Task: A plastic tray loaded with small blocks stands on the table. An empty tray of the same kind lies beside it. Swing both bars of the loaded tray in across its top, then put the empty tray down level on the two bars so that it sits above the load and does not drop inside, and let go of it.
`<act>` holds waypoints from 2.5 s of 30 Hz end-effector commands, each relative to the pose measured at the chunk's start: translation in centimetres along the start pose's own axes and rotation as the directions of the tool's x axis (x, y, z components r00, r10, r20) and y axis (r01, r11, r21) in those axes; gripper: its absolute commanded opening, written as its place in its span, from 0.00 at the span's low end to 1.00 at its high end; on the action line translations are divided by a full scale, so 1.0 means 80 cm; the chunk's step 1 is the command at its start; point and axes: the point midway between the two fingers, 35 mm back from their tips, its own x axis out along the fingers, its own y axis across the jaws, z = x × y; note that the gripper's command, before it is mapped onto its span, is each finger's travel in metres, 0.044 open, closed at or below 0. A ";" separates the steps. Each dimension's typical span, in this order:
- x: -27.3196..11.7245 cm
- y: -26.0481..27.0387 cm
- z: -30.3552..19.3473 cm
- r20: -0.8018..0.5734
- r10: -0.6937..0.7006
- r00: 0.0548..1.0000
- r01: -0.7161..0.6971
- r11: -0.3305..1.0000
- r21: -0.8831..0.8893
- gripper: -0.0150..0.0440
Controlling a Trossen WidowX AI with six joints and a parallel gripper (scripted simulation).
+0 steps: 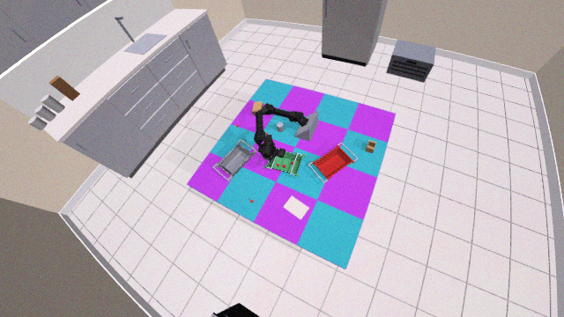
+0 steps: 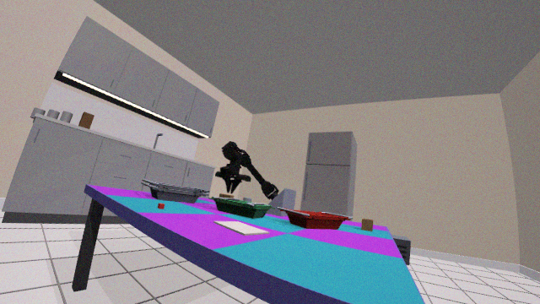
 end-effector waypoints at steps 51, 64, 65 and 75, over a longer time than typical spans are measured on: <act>0.000 0.000 0.000 0.000 0.000 1.000 0.000 1.000 0.000 0.25; 0.000 0.000 0.000 0.000 0.000 1.000 0.000 1.000 0.000 0.25; 0.000 0.000 0.000 0.000 0.000 1.000 0.000 1.000 0.000 0.25; 0.000 0.000 0.000 0.000 0.000 1.000 0.000 1.000 0.000 0.25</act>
